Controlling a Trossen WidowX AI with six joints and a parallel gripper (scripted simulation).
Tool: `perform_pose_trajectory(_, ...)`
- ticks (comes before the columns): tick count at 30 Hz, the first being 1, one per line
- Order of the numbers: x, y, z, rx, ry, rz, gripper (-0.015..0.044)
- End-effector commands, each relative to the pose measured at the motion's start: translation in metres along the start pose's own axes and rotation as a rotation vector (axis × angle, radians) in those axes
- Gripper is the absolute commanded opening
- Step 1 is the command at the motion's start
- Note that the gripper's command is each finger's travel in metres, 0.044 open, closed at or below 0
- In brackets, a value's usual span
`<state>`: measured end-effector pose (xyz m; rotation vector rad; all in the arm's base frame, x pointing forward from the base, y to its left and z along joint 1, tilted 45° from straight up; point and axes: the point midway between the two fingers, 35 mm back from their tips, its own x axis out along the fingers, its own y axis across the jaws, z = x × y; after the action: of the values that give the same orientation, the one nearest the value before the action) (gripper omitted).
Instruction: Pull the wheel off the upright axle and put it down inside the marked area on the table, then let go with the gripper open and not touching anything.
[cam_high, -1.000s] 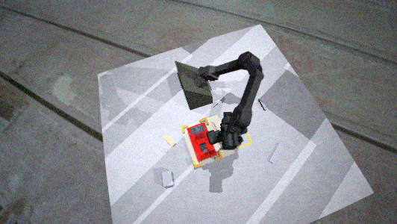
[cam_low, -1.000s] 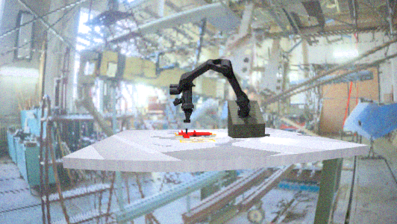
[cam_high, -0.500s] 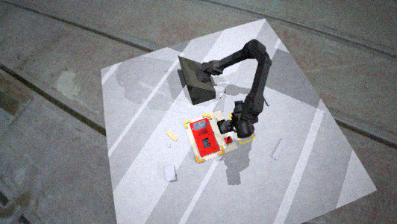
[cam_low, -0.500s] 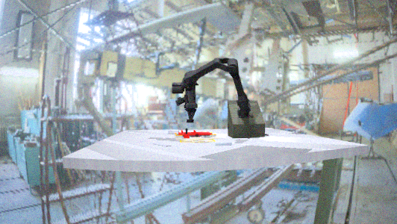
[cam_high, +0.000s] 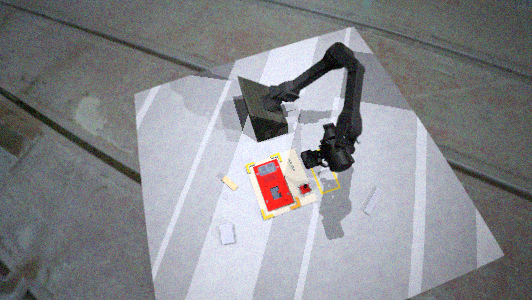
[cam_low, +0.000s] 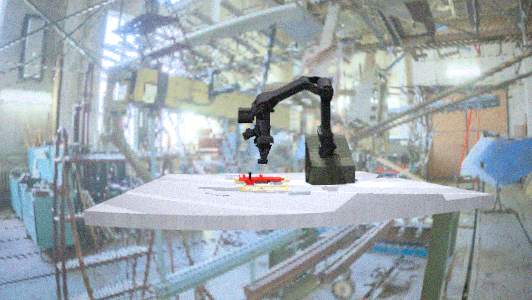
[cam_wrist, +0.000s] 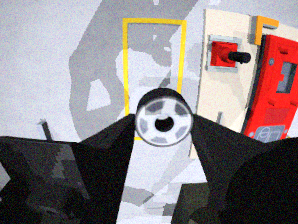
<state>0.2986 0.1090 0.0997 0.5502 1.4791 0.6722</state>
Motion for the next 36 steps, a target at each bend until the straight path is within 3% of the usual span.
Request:
perform_pose_trajectory(1, 0.002, 0.003, -0.004, 0.009, 0.001, 0.004, 0.0000)
perform_pose_trajectory(11, 0.028, 0.003, -0.003, 0.009, 0.001, 0.003, 0.0000)
perform_pose_trajectory(25, 0.101, 0.004, -0.004, 0.009, 0.001, 0.007, 0.0000)
perform_pose_trajectory(29, 0.104, 0.005, -0.005, 0.009, 0.001, 0.008, 0.0000)
perform_pose_trajectory(36, 0.101, 0.006, -0.005, 0.004, 0.009, 0.011, 0.0184)
